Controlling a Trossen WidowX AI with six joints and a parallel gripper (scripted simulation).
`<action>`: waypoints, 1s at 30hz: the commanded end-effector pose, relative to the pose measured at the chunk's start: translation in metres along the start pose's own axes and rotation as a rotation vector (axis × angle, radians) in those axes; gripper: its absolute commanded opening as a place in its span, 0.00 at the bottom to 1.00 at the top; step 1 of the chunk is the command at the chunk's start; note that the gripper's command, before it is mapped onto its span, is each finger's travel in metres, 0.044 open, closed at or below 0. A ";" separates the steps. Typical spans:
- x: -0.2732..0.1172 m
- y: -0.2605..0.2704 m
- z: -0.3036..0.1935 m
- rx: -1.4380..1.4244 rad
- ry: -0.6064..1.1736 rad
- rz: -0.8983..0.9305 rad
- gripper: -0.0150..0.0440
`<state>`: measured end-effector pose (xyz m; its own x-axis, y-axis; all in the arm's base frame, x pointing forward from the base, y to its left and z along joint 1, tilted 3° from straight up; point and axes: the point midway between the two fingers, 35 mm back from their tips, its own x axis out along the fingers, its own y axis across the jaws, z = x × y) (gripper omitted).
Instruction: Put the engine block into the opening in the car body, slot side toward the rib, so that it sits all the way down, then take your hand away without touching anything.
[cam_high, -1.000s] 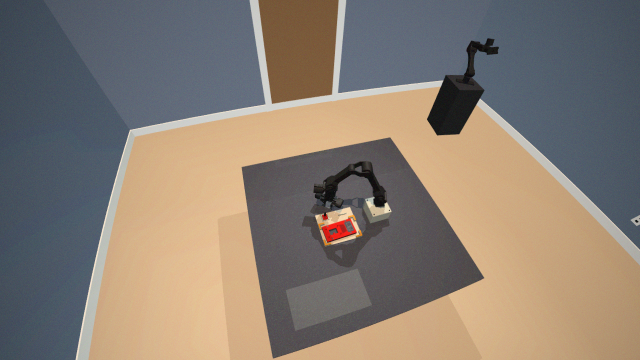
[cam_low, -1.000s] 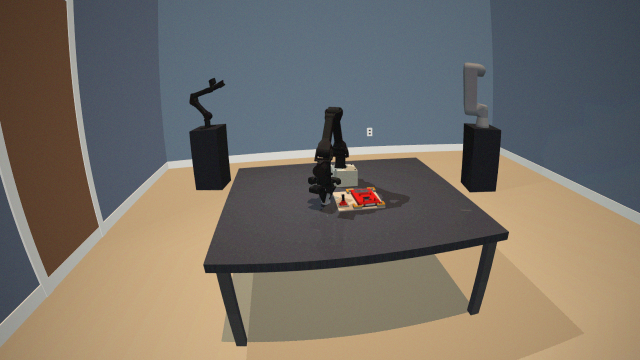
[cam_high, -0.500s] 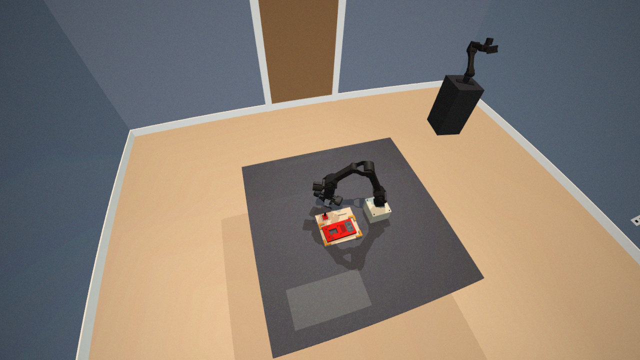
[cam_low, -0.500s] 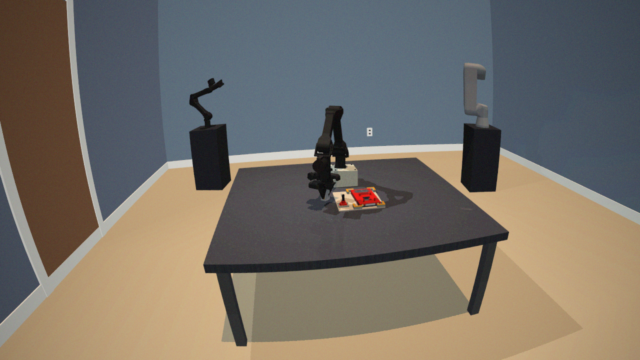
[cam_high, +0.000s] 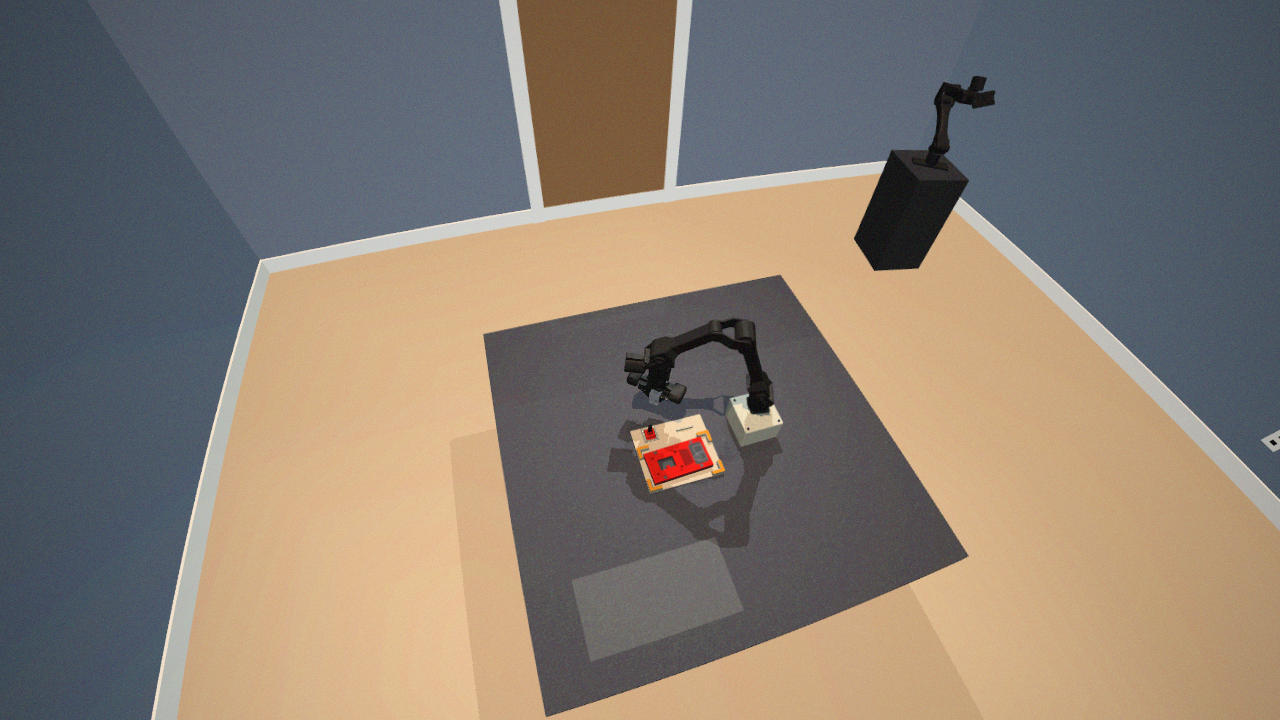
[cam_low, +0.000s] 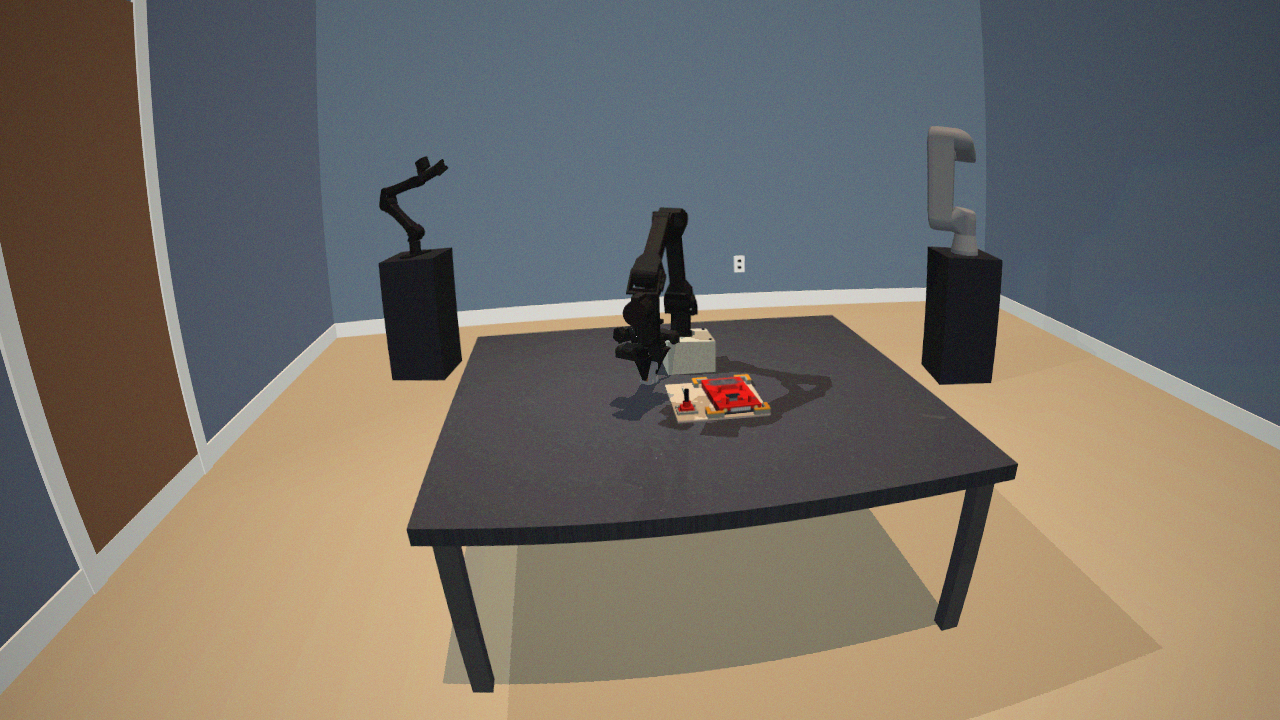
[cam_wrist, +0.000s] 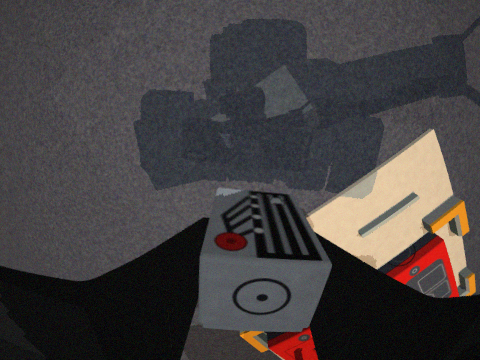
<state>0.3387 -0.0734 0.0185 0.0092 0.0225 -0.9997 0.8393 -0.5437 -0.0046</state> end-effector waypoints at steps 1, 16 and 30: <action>-0.014 0.001 0.000 0.004 0.005 0.002 0.25; -0.061 -0.007 0.004 0.020 0.005 -0.012 0.25; -0.040 0.005 0.018 0.021 -0.010 -0.013 0.25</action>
<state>0.3308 -0.0921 0.0561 -0.0127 0.0347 -0.9993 0.8227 -0.5677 -0.0302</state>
